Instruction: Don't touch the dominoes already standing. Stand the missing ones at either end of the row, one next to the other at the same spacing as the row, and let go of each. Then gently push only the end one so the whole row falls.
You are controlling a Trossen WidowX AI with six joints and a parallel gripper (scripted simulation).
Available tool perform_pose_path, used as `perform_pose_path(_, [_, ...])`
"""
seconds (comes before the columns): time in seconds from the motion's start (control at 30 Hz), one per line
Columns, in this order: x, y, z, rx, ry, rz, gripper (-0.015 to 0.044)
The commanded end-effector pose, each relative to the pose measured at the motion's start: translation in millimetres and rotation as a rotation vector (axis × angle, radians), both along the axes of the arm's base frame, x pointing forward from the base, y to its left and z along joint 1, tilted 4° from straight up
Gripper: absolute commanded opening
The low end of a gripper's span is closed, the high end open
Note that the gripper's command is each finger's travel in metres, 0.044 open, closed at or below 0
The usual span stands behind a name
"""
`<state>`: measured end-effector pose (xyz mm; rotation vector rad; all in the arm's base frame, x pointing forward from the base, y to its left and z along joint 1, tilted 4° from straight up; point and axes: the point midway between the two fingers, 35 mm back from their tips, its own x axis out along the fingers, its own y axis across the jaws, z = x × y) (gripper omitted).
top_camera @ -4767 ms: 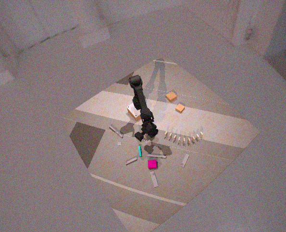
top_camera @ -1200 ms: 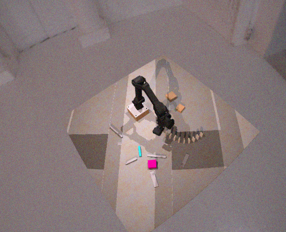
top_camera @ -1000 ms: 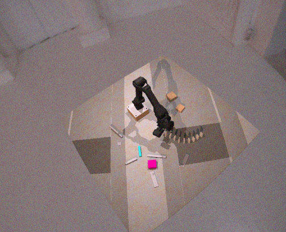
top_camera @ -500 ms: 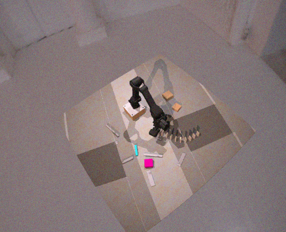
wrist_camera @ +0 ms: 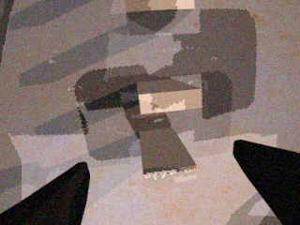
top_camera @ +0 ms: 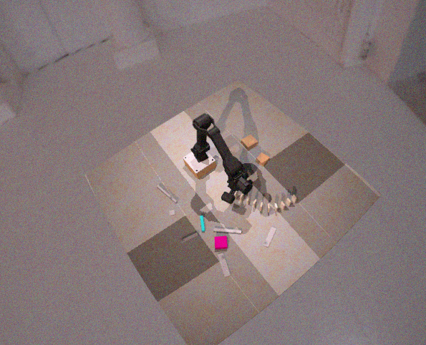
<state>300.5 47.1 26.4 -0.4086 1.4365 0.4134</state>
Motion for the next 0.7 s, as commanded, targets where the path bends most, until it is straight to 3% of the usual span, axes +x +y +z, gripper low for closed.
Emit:
perform_pose_path(0.0, [3,0,20,-0.004,-0.002,-0.006,0.044])
perform_pose_path(0.2, [-7,-2,117,0.0,-0.005,-0.001,0.044])
perform_pose_path(0.37, [-11,-3,127,0.001,-0.005,0.0,0.044])
perform_pose_path(0.47, [-12,-4,121,0.013,-0.001,-0.143,0.0361])
perform_pose_path(0.67, [-21,-11,96,0.064,0.017,-0.736,0.0204])
